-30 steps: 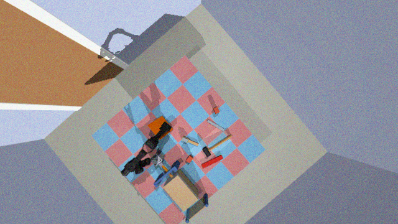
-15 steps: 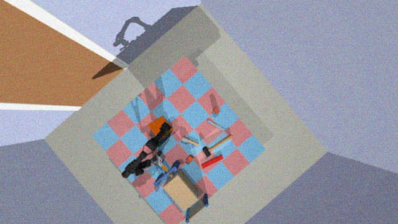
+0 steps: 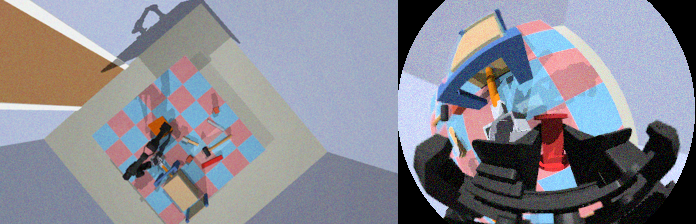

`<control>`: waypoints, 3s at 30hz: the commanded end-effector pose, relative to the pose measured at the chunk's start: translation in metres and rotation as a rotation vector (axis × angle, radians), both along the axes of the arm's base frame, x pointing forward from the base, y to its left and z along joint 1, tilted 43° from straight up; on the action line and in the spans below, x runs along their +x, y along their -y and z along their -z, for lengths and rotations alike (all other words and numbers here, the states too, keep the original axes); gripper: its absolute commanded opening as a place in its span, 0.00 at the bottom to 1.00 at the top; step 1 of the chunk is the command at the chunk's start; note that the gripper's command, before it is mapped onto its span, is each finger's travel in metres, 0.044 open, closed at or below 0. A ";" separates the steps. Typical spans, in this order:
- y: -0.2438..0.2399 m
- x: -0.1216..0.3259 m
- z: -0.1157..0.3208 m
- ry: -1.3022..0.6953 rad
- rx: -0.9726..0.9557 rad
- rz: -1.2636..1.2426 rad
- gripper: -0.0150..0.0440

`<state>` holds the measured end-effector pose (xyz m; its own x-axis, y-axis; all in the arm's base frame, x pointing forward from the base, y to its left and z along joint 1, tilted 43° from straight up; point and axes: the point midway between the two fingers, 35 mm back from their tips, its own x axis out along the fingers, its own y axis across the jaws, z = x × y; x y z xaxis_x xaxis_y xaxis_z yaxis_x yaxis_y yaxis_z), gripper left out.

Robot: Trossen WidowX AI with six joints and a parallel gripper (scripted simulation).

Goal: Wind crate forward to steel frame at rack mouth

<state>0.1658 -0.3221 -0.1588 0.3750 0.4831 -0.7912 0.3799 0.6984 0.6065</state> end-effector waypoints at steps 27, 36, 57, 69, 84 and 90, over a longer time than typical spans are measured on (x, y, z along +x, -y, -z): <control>-0.003 0.056 -0.002 0.035 -0.011 -0.013 0.25; -0.006 0.066 -0.005 0.036 -0.011 -0.013 0.25; -0.017 0.090 -0.014 0.037 -0.009 -0.013 0.25; -0.026 0.101 -0.021 0.038 -0.008 -0.013 0.25; -0.038 0.113 -0.031 0.039 -0.007 -0.013 0.25; -0.043 0.116 -0.036 0.039 -0.006 -0.013 0.25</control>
<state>0.2768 -0.2893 -0.1288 0.3948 0.4644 -0.7928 0.3495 0.7221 0.5970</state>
